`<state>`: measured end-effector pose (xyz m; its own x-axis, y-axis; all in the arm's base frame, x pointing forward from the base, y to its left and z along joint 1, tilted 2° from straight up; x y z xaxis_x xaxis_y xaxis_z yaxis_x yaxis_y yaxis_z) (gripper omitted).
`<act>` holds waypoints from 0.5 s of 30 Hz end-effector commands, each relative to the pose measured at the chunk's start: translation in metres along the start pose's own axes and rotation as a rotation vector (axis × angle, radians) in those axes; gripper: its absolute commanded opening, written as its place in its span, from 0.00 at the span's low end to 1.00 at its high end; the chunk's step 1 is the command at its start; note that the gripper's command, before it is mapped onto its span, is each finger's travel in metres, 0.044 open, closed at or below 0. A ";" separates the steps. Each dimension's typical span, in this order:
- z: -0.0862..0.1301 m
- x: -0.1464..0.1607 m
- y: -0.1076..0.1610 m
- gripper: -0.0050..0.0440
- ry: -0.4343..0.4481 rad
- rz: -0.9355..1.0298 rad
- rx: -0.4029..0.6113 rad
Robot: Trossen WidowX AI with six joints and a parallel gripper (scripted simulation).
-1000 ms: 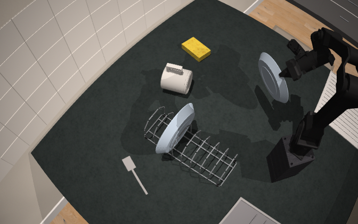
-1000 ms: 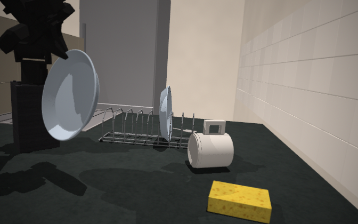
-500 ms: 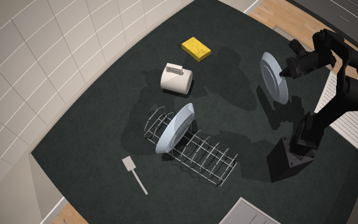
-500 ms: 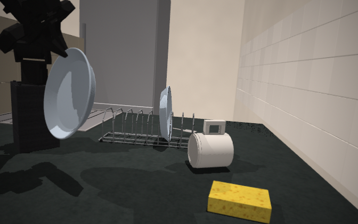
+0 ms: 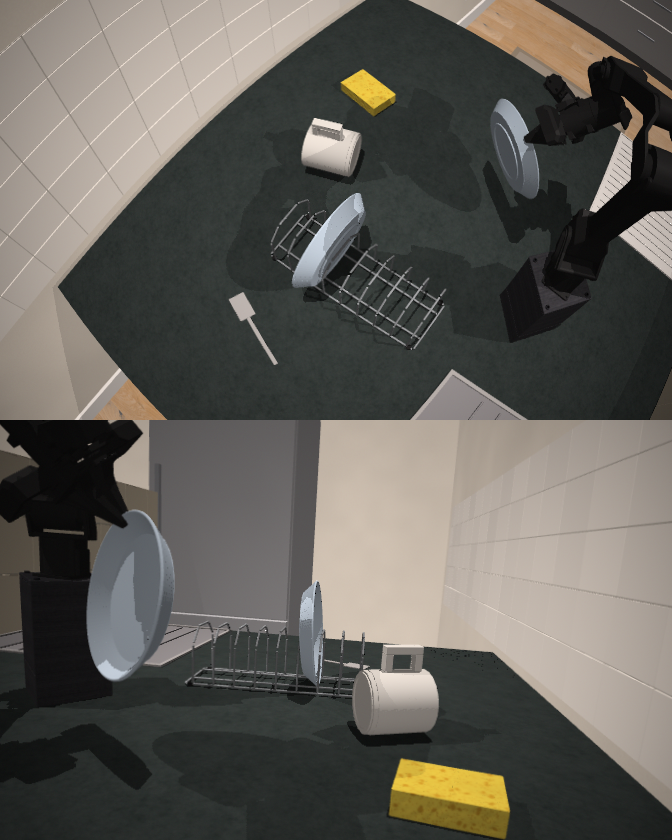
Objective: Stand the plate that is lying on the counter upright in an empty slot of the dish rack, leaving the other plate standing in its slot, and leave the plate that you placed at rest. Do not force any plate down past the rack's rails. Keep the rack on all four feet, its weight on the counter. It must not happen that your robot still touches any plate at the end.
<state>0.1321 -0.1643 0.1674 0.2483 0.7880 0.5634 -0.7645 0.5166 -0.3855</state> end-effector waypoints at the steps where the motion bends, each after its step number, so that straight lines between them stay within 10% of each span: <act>1: 0.002 0.004 0.003 0.10 0.002 -0.097 -0.059; 15: 0.003 0.007 0.014 0.10 -0.014 -0.422 -0.180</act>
<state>0.1221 -0.1548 0.1653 0.4890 0.5351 0.6889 -0.5375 0.8068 -0.2452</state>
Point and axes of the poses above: the point midway between the two fingers, 35 mm back from their tips, its own z axis back along the fingers, its own x axis across the jaws, y = z × x, the point moved 7 cm from there along z, back along the fingers, and after that the axes turned 3 degrees about -z, right-handed, at the moved point
